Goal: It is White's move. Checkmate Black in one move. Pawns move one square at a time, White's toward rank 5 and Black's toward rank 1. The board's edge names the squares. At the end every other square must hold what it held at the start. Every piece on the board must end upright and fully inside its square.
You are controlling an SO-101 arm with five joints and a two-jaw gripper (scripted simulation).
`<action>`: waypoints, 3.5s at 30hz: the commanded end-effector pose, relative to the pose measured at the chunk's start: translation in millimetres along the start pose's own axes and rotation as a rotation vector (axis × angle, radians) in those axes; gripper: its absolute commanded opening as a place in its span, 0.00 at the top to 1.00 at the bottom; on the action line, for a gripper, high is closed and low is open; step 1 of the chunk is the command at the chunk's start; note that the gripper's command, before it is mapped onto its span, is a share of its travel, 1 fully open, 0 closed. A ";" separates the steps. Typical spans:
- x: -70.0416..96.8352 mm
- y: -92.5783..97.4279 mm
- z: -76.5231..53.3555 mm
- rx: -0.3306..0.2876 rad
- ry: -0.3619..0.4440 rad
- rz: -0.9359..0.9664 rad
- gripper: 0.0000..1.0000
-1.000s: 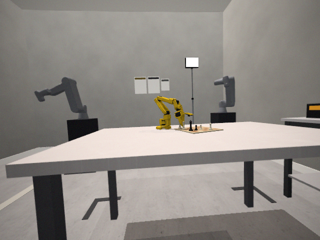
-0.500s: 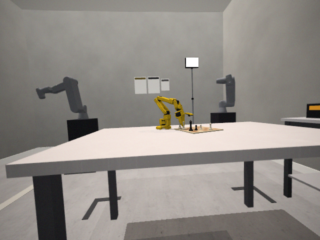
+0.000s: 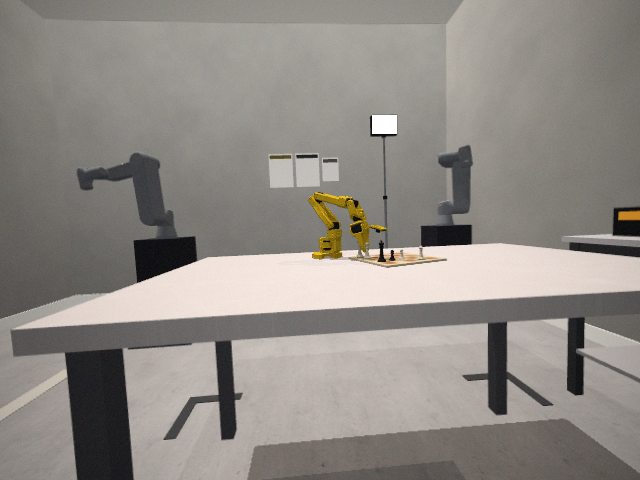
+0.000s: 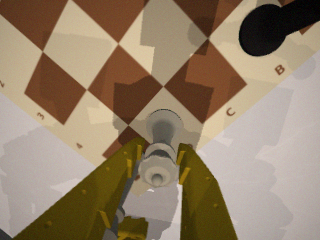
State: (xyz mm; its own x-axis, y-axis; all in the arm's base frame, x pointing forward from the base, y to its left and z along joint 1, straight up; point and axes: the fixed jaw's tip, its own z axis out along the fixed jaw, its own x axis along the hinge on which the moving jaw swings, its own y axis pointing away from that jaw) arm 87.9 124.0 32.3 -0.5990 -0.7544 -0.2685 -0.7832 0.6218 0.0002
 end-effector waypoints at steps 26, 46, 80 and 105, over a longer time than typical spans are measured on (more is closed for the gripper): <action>-15.3 1.4 -54.3 -0.003 -0.008 -0.001 0.88; -18.5 1.2 -66.5 -0.003 -0.008 0.000 0.88; 7.0 -129.5 -77.3 0.224 -0.008 0.776 0.75; 145.2 -205.3 -115.1 0.466 -0.001 1.606 0.61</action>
State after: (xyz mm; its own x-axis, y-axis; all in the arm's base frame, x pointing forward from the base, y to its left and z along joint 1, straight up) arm 147.6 -123.9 104.0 -0.7275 0.6287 -0.2749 0.6555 0.7552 -0.0076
